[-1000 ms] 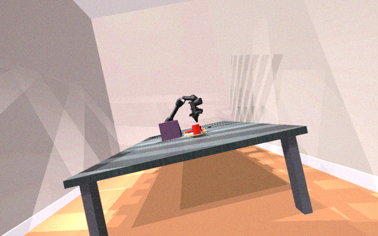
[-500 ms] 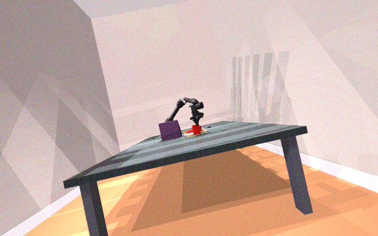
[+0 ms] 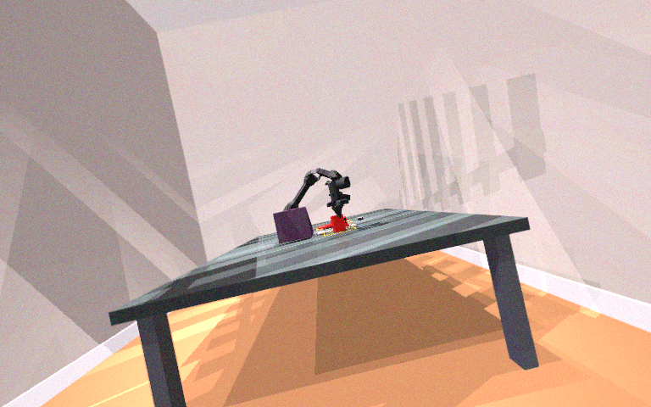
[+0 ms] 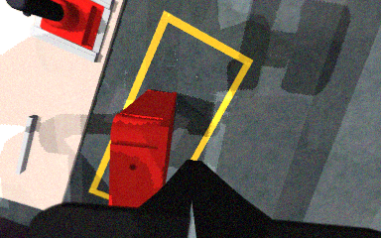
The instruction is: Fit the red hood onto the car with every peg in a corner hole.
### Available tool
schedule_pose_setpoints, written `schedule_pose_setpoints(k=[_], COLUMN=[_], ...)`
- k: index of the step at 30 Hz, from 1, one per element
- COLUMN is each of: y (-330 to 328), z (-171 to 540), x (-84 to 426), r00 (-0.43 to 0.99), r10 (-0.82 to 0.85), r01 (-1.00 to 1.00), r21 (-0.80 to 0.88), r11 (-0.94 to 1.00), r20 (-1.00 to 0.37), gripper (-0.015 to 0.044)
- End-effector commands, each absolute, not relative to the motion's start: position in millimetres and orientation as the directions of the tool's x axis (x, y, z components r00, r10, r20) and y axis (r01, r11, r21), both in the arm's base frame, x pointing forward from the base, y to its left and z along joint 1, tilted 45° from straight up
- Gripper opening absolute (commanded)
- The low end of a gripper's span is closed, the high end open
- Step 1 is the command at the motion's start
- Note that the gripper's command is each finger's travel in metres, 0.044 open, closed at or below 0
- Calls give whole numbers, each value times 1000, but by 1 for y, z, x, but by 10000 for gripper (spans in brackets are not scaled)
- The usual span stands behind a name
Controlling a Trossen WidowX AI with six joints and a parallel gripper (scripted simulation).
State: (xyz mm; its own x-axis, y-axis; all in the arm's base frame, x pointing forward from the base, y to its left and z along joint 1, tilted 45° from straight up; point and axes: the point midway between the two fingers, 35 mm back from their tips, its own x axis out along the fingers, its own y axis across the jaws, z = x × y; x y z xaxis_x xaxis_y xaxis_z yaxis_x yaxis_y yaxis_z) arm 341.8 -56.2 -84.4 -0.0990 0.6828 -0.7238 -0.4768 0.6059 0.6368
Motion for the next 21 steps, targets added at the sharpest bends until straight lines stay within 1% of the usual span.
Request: schedule_pose_setpoints(k=[1,21], y=[-54,-46], z=[-81,-73], x=[341,336], r00=[-95,-95], r10=[685,686], r01=[-475,-474], r21=[638,638], r11=[606,606], r20=[-722,-722], gripper=[0,0])
